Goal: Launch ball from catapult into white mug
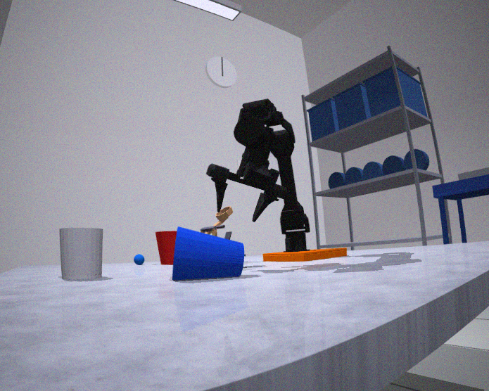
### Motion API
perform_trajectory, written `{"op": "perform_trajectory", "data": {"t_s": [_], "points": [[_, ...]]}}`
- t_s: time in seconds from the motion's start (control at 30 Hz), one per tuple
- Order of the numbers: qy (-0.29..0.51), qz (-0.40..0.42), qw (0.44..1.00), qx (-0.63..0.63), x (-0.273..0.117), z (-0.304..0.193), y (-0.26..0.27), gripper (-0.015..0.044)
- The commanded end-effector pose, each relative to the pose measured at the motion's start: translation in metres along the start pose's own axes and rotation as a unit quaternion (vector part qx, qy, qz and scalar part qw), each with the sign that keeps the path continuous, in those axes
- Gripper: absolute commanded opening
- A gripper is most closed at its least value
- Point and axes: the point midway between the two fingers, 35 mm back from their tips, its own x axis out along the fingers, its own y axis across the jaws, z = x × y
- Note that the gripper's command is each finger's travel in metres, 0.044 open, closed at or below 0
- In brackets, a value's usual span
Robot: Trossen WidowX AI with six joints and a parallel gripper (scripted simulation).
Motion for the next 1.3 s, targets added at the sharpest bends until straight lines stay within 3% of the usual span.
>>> {"op": "perform_trajectory", "data": {"t_s": [0.0, 0.6, 1.27], "points": [[-0.030, 0.006, 0.998, 0.052, 0.000, 0.006, -0.018, 0.0440], [-0.190, 0.007, 0.935, 0.301, -0.016, 0.003, -0.131, 0.0440], [-0.370, -0.030, 0.776, 0.510, -0.053, -0.068, -0.269, 0.0440]]}}
